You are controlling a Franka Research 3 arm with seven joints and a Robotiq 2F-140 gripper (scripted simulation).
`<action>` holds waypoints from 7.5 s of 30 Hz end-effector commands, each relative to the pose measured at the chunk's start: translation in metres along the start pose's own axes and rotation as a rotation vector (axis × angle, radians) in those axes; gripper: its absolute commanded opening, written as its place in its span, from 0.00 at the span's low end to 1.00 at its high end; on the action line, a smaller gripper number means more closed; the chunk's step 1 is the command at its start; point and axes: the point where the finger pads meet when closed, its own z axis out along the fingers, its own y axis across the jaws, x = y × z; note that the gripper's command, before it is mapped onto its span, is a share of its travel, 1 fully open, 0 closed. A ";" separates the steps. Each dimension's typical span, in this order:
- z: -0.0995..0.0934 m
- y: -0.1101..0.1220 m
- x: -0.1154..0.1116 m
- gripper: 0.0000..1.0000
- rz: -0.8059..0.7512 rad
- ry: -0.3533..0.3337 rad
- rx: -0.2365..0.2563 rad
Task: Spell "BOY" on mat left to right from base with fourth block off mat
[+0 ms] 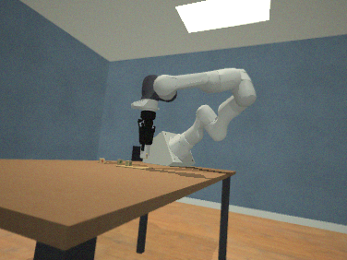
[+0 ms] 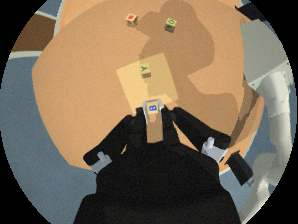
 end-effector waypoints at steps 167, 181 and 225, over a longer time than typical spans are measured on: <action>0.041 -0.004 0.007 0.13 -0.013 0.011 0.014; 0.044 -0.004 0.007 0.13 -0.013 0.011 0.014; 0.044 -0.004 0.007 0.13 -0.013 0.011 0.014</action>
